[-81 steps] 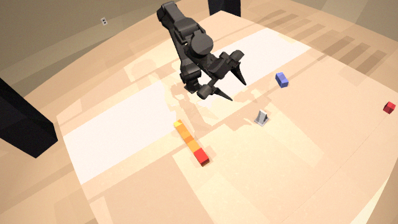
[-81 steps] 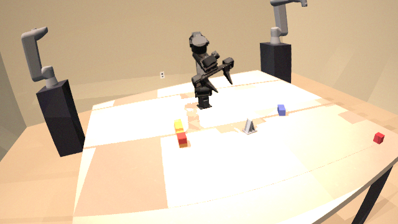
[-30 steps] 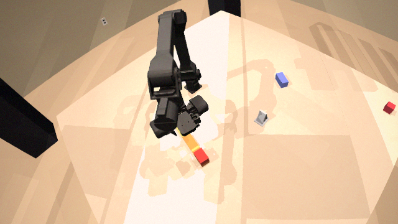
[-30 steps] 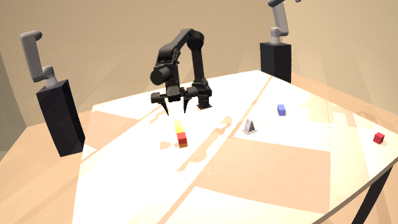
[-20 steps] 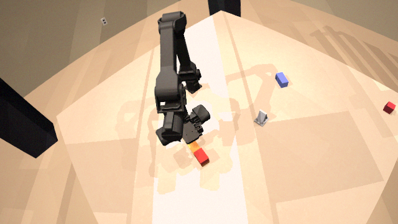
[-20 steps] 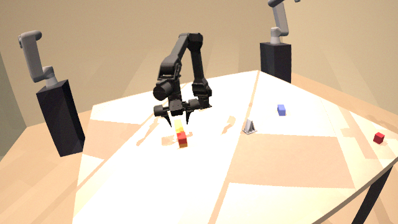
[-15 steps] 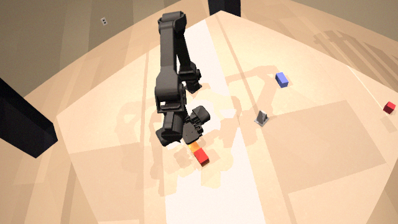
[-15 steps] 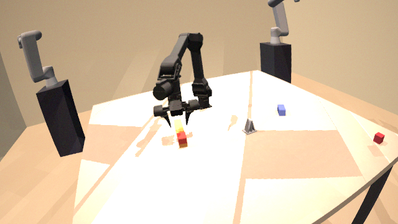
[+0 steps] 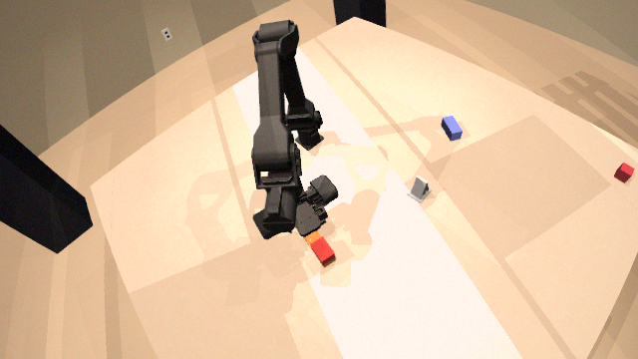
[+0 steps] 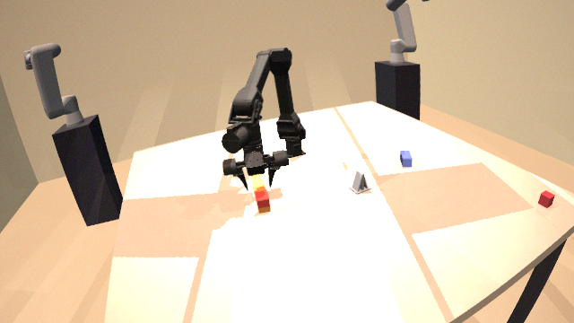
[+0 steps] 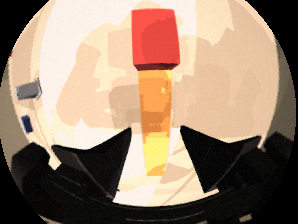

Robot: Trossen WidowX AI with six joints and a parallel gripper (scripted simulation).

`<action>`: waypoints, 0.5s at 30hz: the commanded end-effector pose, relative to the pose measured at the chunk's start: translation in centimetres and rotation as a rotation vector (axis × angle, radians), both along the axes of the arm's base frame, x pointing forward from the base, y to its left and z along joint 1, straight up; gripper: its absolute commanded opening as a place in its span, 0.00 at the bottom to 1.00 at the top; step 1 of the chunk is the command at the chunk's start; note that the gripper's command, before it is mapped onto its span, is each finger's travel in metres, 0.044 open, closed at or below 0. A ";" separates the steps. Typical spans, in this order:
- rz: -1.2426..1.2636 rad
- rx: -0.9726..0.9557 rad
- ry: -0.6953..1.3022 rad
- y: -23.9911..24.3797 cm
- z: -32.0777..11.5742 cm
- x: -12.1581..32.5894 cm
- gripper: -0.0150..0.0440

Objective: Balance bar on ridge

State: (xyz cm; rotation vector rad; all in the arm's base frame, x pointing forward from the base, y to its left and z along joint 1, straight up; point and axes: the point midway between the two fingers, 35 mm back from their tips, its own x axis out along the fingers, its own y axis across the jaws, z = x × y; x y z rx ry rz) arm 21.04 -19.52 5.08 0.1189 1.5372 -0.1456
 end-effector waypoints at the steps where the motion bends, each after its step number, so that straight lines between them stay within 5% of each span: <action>1: 0.003 0.002 0.010 0.1 -0.4 -0.2 0.79; 12: 0.003 0.002 0.010 0.1 -0.4 -0.2 0.79; 15: 0.000 0.004 0.004 0.1 -0.3 -0.1 0.65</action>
